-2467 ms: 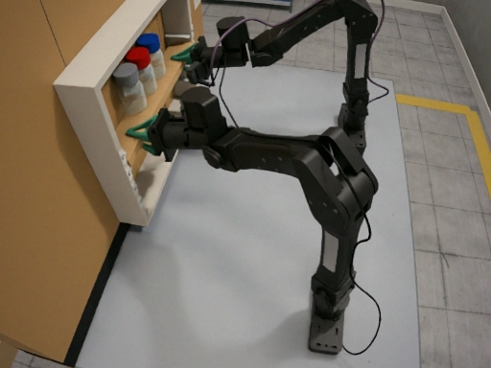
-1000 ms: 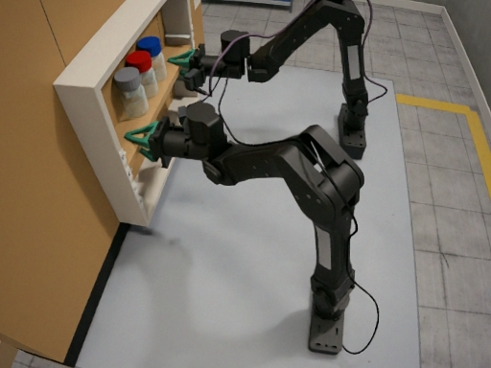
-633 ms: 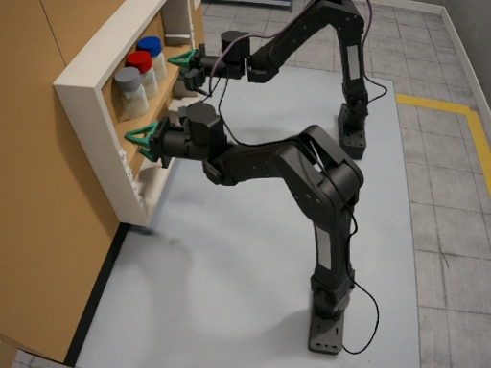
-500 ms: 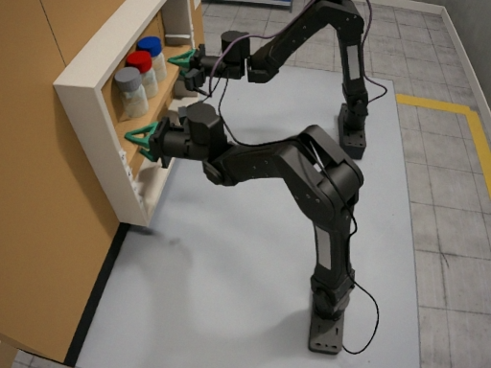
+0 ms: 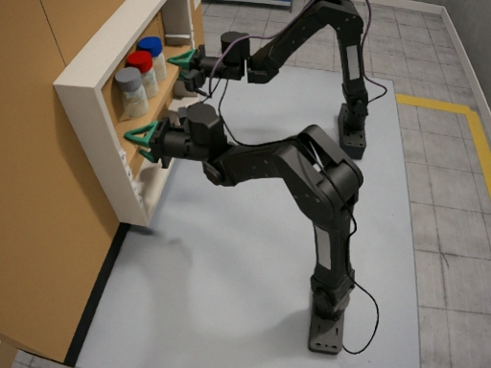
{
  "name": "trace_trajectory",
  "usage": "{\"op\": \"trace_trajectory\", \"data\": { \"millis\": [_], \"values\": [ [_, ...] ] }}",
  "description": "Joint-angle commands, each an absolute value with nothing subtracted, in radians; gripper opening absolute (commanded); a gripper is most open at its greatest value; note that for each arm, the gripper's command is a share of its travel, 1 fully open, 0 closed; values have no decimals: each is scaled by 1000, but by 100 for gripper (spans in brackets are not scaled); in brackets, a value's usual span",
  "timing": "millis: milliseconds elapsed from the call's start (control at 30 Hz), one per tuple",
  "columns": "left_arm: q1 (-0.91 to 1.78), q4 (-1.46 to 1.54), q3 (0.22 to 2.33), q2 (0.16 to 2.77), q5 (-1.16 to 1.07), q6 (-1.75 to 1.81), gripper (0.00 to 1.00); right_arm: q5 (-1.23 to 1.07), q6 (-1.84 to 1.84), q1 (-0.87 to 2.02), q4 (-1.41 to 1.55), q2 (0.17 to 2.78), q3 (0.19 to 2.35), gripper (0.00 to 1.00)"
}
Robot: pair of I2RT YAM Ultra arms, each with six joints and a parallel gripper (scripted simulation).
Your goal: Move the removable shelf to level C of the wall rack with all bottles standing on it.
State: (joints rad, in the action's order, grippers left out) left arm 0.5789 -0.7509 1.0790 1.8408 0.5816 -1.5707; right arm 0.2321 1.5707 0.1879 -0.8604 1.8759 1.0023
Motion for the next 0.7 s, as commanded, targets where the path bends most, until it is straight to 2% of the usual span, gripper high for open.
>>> {"op": "trace_trajectory", "data": {
  "millis": [0,67,133,633,667],
  "values": [
    [570,-761,1080,1841,575,-1571,29,226,1571,180,-868,1877,1010,29],
    [570,-761,1080,1841,575,-1571,33,226,1571,180,-868,1878,1010,33],
    [570,-761,1080,1841,575,-1571,33,226,1571,180,-868,1878,1010,33],
    [570,-761,1080,1841,575,-1571,67,226,1571,180,-868,1878,1010,67],
    [570,-761,1080,1841,575,-1571,67,226,1571,180,-868,1878,1010,67]
  ]
}}
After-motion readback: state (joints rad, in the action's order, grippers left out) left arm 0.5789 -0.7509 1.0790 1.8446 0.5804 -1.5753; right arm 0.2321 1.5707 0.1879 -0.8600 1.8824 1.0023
